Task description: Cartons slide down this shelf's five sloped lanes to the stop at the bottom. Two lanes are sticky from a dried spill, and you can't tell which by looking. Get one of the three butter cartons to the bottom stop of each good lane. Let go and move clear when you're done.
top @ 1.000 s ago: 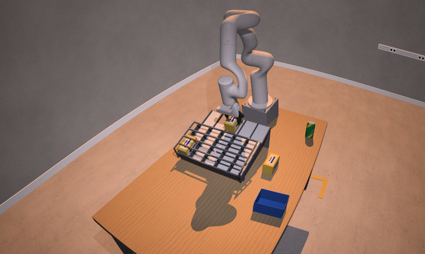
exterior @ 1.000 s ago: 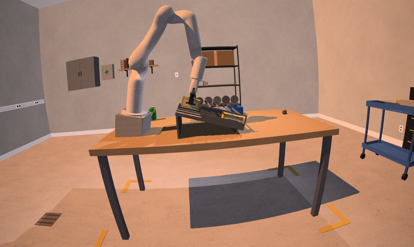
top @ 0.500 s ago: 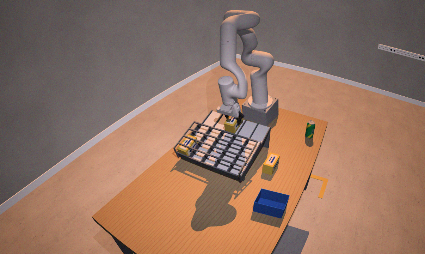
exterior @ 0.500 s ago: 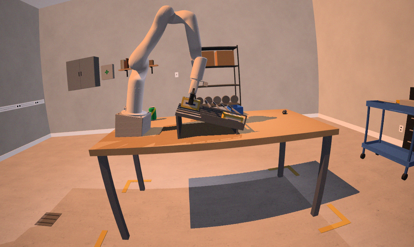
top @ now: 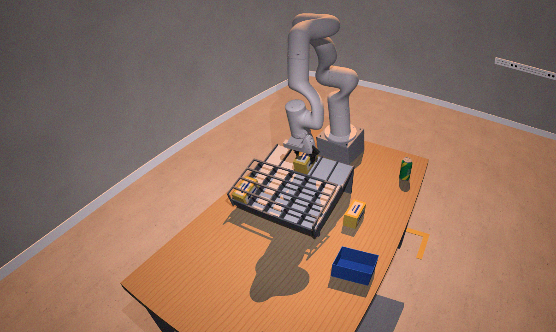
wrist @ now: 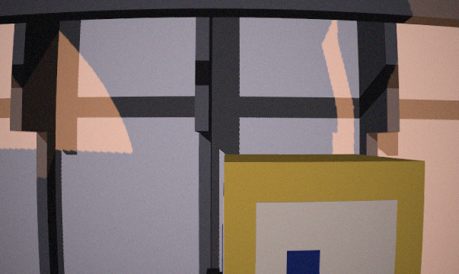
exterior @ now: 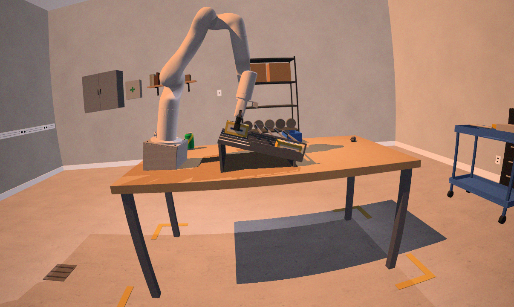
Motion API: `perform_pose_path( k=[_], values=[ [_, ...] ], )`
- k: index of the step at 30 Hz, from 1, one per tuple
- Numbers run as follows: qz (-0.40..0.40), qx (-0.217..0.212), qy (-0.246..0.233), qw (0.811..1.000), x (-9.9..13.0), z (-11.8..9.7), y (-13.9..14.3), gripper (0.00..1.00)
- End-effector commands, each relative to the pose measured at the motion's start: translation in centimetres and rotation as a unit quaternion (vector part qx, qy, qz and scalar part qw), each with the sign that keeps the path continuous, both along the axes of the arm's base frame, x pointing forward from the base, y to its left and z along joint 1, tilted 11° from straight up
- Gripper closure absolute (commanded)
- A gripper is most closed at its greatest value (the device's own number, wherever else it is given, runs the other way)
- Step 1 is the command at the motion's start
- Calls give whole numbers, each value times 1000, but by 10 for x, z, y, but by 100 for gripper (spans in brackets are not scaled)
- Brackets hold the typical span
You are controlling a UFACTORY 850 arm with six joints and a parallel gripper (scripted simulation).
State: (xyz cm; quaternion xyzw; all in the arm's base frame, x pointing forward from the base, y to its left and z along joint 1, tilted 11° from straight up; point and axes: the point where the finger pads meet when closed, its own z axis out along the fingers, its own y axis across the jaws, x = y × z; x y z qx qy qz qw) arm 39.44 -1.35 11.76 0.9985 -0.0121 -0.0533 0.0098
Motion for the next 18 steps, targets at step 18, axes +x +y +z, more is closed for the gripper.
perform_pose_path(
  k=[18],
  values=[
    [-1,0,0,1000,0,-4,0,100]
  ],
)
